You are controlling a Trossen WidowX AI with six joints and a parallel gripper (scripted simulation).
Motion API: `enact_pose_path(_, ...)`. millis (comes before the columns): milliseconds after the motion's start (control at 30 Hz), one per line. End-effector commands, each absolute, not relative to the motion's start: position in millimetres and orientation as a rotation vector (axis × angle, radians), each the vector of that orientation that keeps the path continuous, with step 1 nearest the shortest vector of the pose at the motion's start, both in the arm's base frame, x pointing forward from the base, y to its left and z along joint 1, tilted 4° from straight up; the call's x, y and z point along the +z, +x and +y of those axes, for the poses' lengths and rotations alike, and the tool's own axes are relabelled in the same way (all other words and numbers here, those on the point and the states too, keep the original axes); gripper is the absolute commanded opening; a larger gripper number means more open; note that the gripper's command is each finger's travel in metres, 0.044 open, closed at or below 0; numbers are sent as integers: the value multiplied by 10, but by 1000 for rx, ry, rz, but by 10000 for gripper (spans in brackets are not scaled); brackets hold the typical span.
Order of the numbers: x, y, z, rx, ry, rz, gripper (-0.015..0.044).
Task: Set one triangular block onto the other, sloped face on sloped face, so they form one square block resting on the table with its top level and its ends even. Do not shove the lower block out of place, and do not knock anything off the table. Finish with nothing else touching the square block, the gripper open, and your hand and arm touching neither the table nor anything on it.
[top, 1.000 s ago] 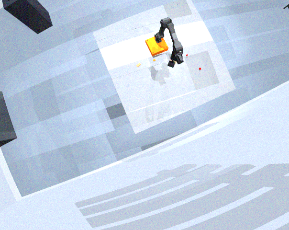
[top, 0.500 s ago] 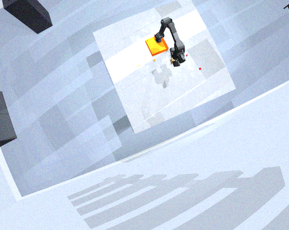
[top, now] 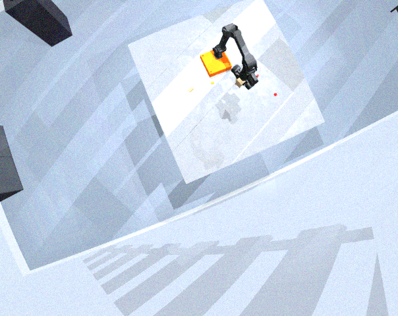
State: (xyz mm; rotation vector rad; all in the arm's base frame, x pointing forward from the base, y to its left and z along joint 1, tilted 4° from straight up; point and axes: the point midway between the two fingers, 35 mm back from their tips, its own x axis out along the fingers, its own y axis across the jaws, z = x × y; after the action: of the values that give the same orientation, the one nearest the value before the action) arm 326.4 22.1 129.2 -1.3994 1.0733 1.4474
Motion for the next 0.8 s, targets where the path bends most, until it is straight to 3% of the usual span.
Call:
enact_pose_path(0, 1310, 3267, 256, 1544, -1498, 993, 0)
enact_pose_path(767, 1374, 3235, 451, 2028, -1952, 443, 0)
